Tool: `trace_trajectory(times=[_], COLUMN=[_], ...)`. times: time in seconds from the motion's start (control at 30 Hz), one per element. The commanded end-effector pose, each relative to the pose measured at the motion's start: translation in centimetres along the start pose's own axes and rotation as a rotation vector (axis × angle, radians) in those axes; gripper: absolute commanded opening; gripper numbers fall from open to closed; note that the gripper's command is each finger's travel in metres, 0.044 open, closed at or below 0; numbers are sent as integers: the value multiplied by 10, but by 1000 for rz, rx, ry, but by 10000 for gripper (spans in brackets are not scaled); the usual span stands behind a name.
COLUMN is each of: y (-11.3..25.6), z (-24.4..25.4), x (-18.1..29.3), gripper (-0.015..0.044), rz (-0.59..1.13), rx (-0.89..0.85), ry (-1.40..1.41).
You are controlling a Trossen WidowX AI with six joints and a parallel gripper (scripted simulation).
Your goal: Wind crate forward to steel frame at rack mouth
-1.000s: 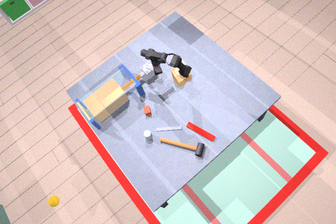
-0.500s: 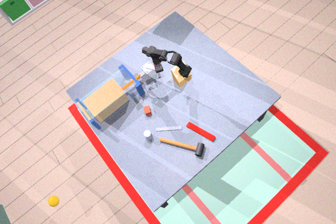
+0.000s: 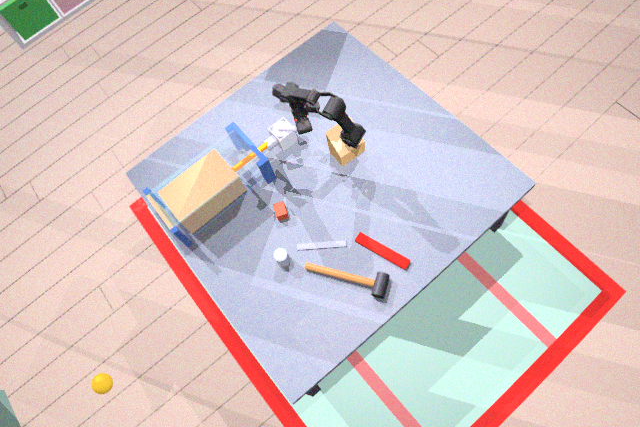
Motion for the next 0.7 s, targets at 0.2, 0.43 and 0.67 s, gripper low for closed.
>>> trace_trajectory(times=[0.2,0.43,0.67], y=[-1,-1,0], z=[23,33,44], x=[-1,-1,1], gripper=[0,0,0], rz=[-13,-13,-12], rx=[-32,-32,-33], ry=[-1,-2,-2])
Point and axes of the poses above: the point midway between the two fingers, 35 mm back from their tips, its own y axis back along the fingers, its own z axis across the jaws, x = y × z, the point moved 5 cm from there along y, back along the fingers, and after that the axes turned 8 degrees about -y, right-handed, at the moved point
